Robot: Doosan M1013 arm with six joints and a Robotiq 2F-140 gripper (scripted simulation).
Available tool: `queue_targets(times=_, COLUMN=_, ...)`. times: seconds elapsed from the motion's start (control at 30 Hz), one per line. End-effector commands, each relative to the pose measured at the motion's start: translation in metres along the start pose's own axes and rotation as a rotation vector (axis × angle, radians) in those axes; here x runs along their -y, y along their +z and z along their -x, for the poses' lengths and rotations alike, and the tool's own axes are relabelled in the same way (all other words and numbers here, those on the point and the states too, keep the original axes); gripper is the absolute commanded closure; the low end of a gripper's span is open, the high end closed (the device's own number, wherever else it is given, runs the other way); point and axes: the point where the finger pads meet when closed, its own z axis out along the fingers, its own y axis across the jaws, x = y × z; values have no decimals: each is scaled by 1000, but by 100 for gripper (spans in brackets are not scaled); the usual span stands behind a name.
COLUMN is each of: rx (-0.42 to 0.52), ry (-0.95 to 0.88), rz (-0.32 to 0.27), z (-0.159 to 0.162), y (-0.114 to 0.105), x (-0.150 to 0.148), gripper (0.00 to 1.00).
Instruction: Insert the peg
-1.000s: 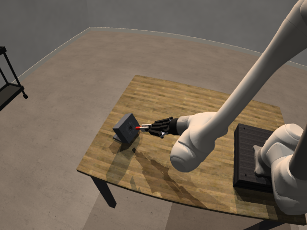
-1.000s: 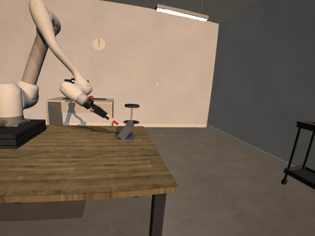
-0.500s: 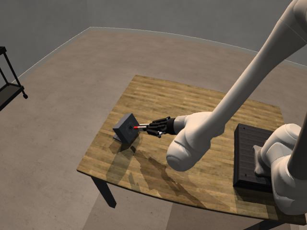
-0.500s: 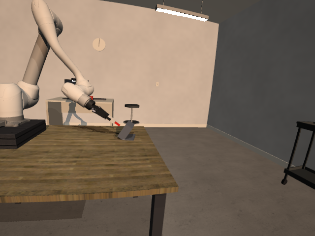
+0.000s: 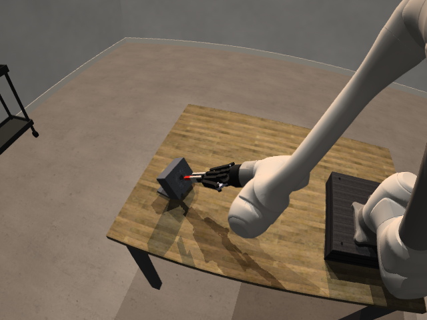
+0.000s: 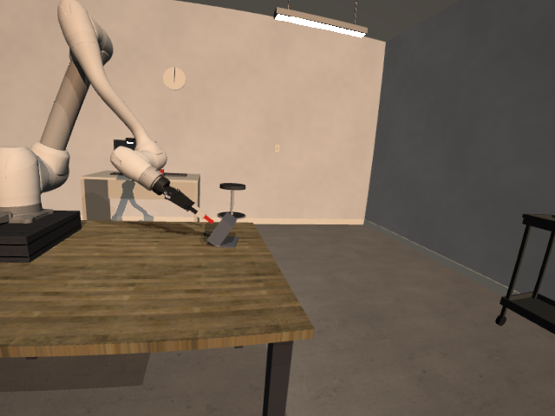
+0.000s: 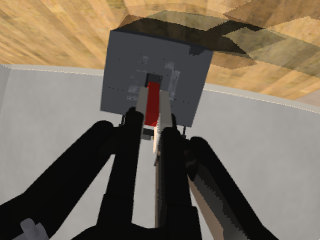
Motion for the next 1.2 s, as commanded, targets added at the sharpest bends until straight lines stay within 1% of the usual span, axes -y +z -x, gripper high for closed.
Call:
queue_targets(times=0.0, rx=8, ry=3, rz=0, z=5, y=7, x=0, gripper=100)
queue_targets(times=0.37, rx=8, ry=3, rz=0, z=5, y=17, x=0, gripper=100)
queue_targets(times=1.17, rx=8, ry=3, rz=0, z=6, y=28, x=0, gripper=100)
